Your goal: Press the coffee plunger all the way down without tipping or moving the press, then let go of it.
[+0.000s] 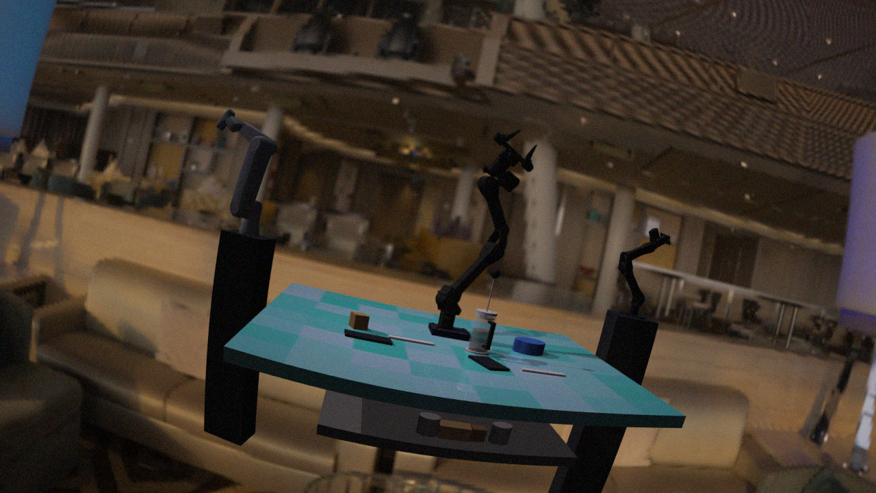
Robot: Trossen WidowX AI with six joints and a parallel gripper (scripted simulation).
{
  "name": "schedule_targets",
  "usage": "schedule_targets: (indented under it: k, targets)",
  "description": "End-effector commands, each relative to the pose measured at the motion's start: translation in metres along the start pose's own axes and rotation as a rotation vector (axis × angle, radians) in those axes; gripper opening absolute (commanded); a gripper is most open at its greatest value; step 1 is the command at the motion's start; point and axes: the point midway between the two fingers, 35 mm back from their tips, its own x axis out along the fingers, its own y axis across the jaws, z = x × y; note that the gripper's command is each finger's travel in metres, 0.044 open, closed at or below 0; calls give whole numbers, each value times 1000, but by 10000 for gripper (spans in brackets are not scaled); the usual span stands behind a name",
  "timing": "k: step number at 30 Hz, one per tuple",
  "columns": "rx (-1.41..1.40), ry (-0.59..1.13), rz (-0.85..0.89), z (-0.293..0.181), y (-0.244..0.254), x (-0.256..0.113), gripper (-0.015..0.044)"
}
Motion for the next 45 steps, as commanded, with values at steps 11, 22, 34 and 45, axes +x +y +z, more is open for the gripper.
schedule_targets:
  k: [11, 22, 34, 45]
  targets:
    - [896, 101, 291, 29, 81, -34, 440]
    - [1725, 141, 576, 120, 112, -71, 440]
    - [2653, 48, 1303, 258, 33, -140, 440]
    - [2767, -174, 2321, 304, -93, -237, 440]
